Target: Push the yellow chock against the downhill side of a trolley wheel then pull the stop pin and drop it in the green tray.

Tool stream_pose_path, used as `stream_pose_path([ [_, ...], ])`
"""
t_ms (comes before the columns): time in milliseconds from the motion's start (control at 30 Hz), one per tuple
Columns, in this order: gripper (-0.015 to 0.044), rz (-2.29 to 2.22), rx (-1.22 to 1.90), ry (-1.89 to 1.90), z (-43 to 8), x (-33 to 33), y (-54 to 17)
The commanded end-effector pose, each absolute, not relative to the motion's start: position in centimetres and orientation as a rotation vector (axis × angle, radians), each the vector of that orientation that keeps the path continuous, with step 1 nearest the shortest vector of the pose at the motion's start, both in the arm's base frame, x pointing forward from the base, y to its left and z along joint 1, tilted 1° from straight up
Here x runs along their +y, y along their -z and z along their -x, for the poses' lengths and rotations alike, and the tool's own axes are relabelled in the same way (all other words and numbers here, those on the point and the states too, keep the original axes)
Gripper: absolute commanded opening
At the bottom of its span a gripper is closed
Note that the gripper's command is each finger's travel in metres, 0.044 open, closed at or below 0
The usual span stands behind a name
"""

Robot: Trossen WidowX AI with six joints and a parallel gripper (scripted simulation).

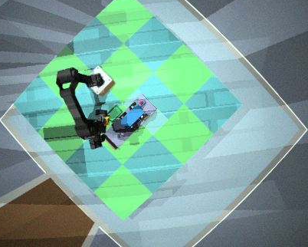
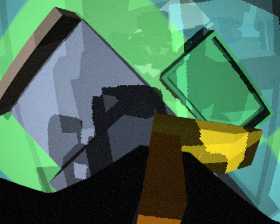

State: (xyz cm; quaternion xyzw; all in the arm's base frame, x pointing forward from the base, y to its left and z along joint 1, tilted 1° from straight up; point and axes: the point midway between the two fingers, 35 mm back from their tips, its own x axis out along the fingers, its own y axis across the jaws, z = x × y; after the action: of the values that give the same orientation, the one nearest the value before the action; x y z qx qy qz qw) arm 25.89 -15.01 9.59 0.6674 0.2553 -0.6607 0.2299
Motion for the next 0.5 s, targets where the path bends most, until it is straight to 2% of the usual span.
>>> stream_pose_path([
  [0, 0.0000, -1.941, 0.595, 1.914, -25.97, -15.09, -9.61],
  [467, 0.0000, -2.249, 0.149, 2.230, -25.95, -15.24, -9.61],
])
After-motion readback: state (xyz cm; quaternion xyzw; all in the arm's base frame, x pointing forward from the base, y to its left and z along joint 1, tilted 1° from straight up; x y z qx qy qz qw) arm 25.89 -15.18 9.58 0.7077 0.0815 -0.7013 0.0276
